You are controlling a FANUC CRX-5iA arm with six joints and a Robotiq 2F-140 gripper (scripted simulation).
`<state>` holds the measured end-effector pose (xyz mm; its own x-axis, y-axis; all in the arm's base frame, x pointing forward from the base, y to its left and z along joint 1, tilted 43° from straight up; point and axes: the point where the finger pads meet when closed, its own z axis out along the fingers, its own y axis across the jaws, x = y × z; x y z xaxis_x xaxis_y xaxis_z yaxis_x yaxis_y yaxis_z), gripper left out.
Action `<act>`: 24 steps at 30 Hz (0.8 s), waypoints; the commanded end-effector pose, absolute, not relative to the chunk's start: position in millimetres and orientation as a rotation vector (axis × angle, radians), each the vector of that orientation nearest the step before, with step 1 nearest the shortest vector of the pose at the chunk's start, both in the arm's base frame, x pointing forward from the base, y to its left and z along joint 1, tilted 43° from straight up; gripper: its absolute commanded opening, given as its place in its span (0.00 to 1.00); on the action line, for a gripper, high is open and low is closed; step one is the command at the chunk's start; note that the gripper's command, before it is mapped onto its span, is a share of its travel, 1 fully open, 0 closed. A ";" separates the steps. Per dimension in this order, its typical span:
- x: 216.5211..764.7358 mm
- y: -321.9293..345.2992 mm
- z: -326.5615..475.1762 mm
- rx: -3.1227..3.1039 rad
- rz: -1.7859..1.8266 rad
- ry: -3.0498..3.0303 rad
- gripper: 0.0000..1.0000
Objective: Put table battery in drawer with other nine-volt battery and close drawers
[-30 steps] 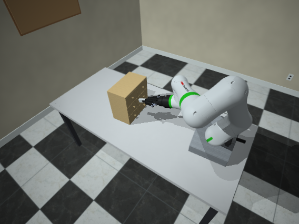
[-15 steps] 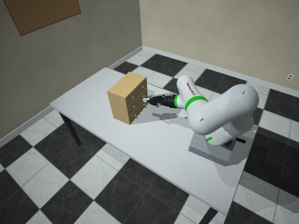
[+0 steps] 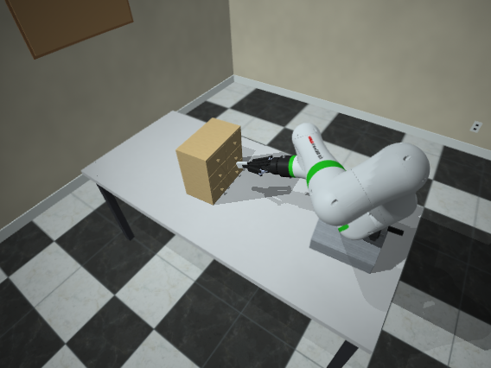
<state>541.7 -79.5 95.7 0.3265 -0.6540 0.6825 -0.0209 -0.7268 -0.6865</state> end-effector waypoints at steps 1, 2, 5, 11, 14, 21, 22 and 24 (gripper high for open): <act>540.8 -80.3 96.2 -2.025 -1.415 0.587 0.00; 540.4 -80.5 96.5 -2.028 -1.410 0.585 0.00; 538.9 -81.7 97.6 -2.039 -1.390 0.578 0.00; 535.9 -83.5 99.6 -2.059 -1.351 0.563 0.00; 532.9 -85.5 101.7 -2.079 -1.313 0.548 0.00; 523.1 -91.7 108.6 -2.139 -1.185 0.498 0.00; 521.3 -93.0 109.8 -2.149 -1.162 0.489 0.00; 519.4 -94.0 111.2 -2.160 -1.136 0.478 0.00</act>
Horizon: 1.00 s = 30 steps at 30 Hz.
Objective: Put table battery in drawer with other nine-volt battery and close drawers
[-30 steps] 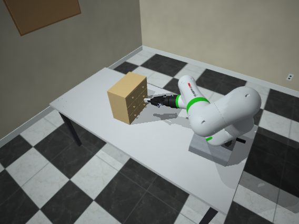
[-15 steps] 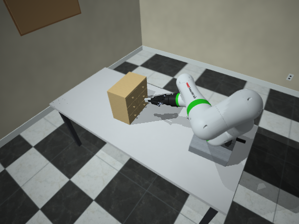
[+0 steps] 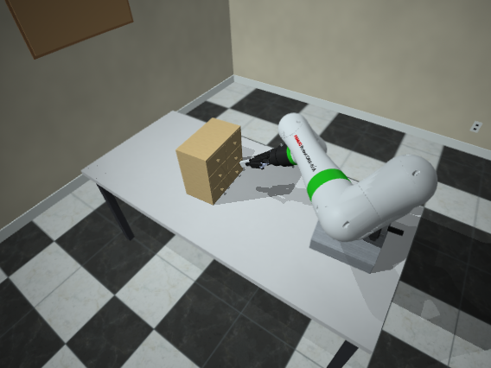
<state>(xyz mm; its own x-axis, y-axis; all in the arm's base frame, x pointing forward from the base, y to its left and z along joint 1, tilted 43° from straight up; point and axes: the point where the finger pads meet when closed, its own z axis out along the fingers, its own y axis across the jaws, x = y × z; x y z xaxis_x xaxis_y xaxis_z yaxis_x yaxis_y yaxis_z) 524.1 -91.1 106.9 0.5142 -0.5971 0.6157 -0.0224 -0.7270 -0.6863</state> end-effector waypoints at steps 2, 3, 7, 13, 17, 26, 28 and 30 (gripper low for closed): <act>517.3 -95.5 112.6 -2.171 -1.109 0.469 0.00; 515.1 -96.7 114.2 -2.183 -1.080 0.456 0.00; 504.7 -103.4 121.3 -2.234 -0.941 0.402 0.00; 485.0 -115.7 135.1 -2.310 -0.671 0.296 0.00; 475.6 -121.6 141.6 -2.337 -0.542 0.245 0.00; 455.1 -134.4 155.8 -2.375 -0.258 0.133 0.00; 451.1 -136.8 158.5 -2.379 -0.203 0.111 0.00; 447.7 -139.0 160.9 -2.382 -0.155 0.092 0.00</act>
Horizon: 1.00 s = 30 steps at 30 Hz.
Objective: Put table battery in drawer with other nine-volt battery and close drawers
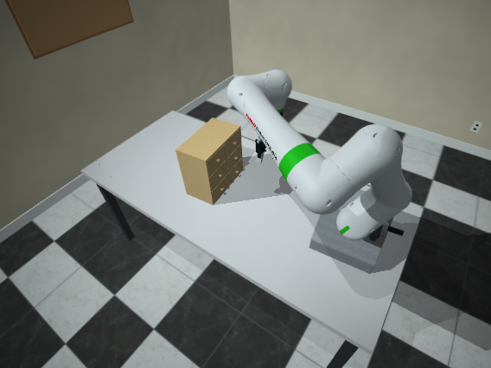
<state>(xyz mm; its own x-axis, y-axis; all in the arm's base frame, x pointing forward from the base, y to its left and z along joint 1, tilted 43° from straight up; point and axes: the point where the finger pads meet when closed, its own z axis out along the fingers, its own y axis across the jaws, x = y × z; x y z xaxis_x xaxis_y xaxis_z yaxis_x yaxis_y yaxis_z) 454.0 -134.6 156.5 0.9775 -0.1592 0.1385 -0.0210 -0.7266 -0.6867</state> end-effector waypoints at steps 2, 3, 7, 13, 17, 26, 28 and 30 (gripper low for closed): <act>444.8 -140.8 162.9 -2.383 -0.115 0.076 0.00; 443.6 -141.5 163.8 -2.384 -0.097 0.069 0.00; 441.5 -142.9 165.2 -2.385 -0.069 0.058 0.00; 438.3 -144.9 167.4 -2.385 -0.024 0.040 0.00; 437.9 -145.1 167.7 -2.385 -0.019 0.038 0.00; 437.9 -145.1 167.7 -2.385 -0.019 0.038 0.00; 437.9 -145.1 167.7 -2.385 -0.019 0.038 0.00; 437.9 -145.1 167.7 -2.385 -0.019 0.038 1.00</act>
